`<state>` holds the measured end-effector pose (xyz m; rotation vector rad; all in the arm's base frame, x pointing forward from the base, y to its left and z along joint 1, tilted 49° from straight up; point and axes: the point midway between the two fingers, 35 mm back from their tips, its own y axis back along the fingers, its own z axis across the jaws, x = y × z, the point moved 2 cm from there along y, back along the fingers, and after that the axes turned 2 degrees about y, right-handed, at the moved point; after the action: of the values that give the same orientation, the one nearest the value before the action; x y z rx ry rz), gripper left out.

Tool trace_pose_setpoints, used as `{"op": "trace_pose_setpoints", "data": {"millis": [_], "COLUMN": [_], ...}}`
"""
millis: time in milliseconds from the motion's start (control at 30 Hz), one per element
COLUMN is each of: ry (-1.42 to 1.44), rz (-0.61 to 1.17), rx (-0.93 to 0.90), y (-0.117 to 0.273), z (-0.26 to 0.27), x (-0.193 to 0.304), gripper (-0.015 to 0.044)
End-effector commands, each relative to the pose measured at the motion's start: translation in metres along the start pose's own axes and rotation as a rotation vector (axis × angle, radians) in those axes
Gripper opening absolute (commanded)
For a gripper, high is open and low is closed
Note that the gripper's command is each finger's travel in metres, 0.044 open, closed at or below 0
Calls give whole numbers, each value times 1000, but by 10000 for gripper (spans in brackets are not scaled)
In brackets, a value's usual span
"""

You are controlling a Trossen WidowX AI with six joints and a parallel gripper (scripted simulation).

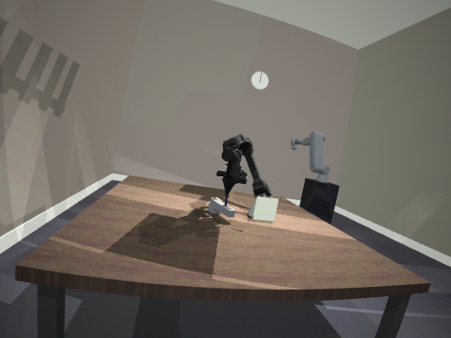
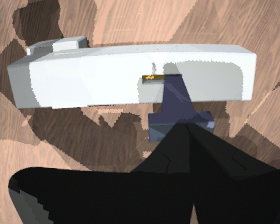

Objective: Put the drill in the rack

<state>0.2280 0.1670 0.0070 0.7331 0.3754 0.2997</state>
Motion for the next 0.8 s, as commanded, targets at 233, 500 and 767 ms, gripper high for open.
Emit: {"op": "trace_pose_setpoints", "data": {"millis": [233, 500, 767], "ry": [13, 12, 12], "rz": [-59, -59, -59], "rx": [-18, -18, -18], "y": [-22, -25, -27], "z": [2, 3, 3], "x": [-7, -7, -7], "gripper": [0, 0, 0]}}
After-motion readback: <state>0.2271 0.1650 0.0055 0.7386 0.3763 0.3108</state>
